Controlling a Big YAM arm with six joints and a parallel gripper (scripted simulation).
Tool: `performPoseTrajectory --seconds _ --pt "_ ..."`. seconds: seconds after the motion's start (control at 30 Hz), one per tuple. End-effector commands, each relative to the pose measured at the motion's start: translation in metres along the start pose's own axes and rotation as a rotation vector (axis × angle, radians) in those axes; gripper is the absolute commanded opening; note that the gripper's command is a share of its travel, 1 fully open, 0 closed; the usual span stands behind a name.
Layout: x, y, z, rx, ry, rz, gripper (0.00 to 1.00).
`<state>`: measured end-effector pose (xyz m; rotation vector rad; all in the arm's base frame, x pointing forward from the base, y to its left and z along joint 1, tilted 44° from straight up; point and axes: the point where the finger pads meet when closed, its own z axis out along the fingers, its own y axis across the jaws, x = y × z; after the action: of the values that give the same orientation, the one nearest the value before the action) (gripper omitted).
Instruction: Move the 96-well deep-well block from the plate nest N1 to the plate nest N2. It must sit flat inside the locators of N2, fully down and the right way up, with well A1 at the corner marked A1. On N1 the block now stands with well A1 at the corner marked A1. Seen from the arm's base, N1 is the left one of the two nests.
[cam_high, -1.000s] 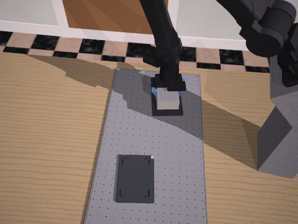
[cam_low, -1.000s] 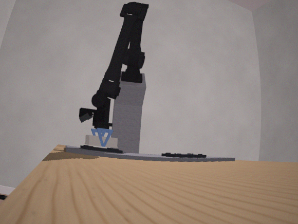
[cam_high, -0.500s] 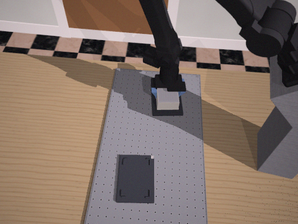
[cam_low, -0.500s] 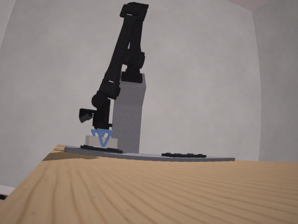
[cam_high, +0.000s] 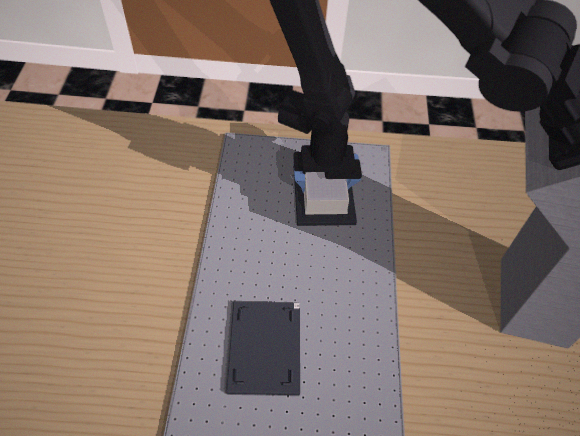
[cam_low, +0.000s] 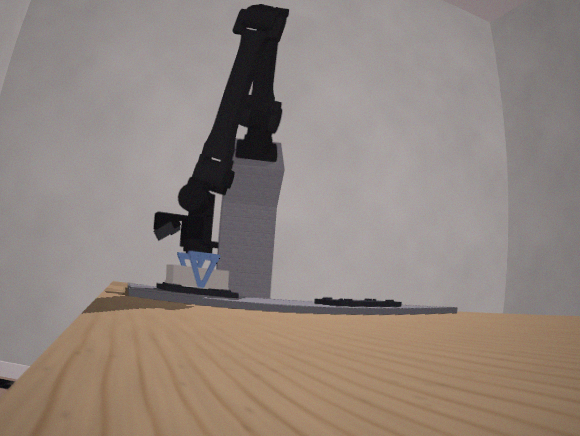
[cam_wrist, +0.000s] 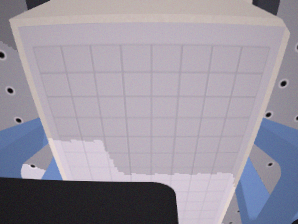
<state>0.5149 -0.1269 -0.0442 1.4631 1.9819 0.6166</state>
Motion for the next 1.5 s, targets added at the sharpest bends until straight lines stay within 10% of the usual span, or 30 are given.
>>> performPoseTrajectory --seconds 0.0,0.3,0.33,1.0,1.47 --pt "0.001 0.005 0.004 -0.008 -0.004 -0.001 0.00" --pt "-0.001 0.008 0.002 -0.016 -0.010 -0.002 0.00" --pt "-0.001 0.008 0.002 -0.015 -0.009 -0.002 1.00" --pt "-0.001 0.008 0.002 -0.014 -0.009 -0.002 1.00" --pt "-0.005 -0.002 -0.040 0.000 -0.013 0.001 1.00"
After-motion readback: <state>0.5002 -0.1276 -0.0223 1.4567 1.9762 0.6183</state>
